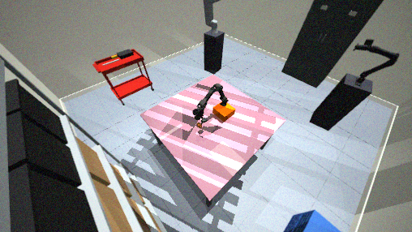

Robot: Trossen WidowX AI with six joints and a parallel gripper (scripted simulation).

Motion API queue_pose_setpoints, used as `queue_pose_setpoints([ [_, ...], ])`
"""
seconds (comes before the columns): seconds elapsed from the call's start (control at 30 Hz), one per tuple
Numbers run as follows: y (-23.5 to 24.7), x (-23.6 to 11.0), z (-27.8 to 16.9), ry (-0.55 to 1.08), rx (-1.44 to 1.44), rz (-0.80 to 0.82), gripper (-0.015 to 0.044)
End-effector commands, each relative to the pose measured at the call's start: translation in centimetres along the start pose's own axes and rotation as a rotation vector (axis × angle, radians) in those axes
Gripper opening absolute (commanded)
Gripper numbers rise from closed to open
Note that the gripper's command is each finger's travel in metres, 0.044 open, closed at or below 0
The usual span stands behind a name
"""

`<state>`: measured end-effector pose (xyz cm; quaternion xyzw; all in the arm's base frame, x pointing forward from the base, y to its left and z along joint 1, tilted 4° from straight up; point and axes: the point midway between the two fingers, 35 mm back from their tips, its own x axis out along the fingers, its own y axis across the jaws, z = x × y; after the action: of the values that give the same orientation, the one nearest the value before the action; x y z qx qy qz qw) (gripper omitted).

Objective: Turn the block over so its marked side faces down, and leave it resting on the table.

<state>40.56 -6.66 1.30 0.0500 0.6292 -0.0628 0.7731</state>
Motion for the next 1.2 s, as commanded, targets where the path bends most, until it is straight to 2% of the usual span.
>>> queue_pose_setpoints([
  [0.0,0.0,-1.0,0.7,0.161,0.002,0.004,0.0440],
  [0.1,0.0,-1.6,0.8,0.232,0.004,0.003,0.0440],
  [0.33,0.0,-1.7,0.8,0.237,0.004,0.003,0.0440],
  [0.5,0.0,1.7,-0.1,0.238,0.004,0.003,0.0440],
  [1.17,0.0,4.9,-0.8,0.238,0.004,0.003,0.0440],
])
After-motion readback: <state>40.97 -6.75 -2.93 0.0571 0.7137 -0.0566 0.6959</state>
